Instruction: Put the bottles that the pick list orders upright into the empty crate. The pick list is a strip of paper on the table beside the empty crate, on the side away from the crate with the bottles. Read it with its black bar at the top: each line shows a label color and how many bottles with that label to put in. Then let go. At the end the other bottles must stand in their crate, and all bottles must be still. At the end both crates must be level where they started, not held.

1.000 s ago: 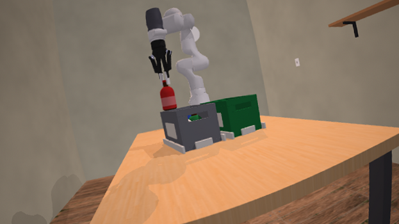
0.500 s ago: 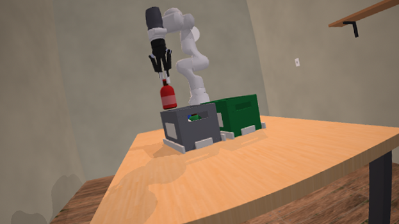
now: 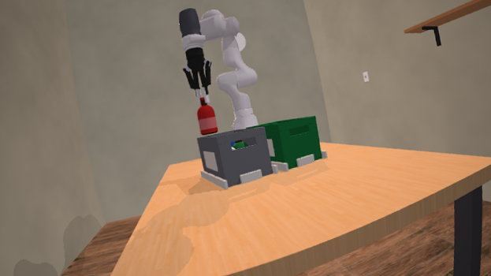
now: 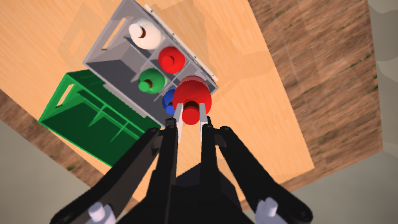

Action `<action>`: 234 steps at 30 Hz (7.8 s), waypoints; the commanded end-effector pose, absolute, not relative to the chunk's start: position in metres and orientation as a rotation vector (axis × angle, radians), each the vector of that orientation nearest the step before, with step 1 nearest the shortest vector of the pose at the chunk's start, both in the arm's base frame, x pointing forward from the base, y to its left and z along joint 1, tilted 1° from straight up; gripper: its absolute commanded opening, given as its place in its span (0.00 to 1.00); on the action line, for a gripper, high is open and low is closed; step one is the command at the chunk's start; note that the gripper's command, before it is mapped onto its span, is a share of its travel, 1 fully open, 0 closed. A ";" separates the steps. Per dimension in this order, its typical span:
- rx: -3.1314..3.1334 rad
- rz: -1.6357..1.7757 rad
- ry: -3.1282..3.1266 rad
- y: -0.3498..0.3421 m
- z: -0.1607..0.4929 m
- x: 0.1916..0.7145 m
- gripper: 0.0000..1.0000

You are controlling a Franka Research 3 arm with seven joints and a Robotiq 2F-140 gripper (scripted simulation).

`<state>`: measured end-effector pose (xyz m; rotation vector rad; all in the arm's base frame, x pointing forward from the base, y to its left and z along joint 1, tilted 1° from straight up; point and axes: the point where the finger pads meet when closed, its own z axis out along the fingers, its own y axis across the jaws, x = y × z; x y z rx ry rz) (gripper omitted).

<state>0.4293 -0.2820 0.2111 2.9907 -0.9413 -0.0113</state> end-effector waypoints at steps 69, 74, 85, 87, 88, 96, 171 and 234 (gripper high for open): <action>2.987 0.005 -0.944 -0.191 0.216 0.424 0.00; 2.987 0.005 -0.944 -0.185 0.216 0.423 0.00; 2.987 0.005 -0.944 -0.163 0.215 0.421 0.00; 2.987 0.005 -0.944 -0.161 0.215 0.421 0.00; 2.987 0.005 -0.944 -0.161 0.215 0.421 0.00; 2.987 0.005 -0.944 -0.145 0.215 0.419 0.00; 2.987 0.005 -0.944 -0.049 0.214 0.414 0.00; 2.987 0.005 -0.944 -0.049 0.214 0.415 0.00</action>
